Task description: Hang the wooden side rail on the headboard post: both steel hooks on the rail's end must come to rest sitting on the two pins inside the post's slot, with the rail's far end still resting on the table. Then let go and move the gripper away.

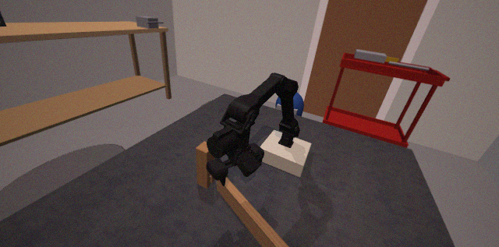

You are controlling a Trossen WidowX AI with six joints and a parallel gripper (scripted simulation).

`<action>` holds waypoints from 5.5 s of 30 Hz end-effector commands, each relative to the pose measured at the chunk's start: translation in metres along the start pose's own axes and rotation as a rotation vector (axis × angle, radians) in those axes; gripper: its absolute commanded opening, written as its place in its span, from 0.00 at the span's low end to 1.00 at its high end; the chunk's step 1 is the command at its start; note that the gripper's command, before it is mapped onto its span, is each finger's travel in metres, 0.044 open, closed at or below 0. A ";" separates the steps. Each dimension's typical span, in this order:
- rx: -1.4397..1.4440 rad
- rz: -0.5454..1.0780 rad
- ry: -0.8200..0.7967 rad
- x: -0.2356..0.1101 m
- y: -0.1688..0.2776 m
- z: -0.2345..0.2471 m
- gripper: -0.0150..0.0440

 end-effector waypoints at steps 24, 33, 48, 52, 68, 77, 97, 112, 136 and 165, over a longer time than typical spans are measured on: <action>-0.008 0.001 -0.019 0.059 0.000 0.002 1.00; -0.007 0.002 -0.019 0.073 0.000 0.001 1.00; -0.008 0.001 -0.019 0.098 0.000 0.003 1.00; -0.008 0.001 -0.019 0.105 0.001 0.003 1.00; -0.008 0.001 -0.019 0.112 0.001 0.004 0.69; -0.008 0.001 -0.019 0.112 0.001 0.004 0.42; -0.074 0.001 -0.019 0.111 0.000 0.005 0.25; -0.205 0.000 -0.020 0.110 0.003 0.016 0.25; -0.369 -0.003 -0.019 0.110 0.010 0.030 0.25; -0.410 -0.002 -0.022 0.107 0.010 0.029 0.25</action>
Point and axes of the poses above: the point midway between the two fingers, 35 mm back from their tips, its own x axis out along the fingers, its own z axis across the jaws, y = z × x, the point moved 7 cm from there along -x, back along the fingers, and after that the axes turned 7 degrees about x, right-handed, at the moved point
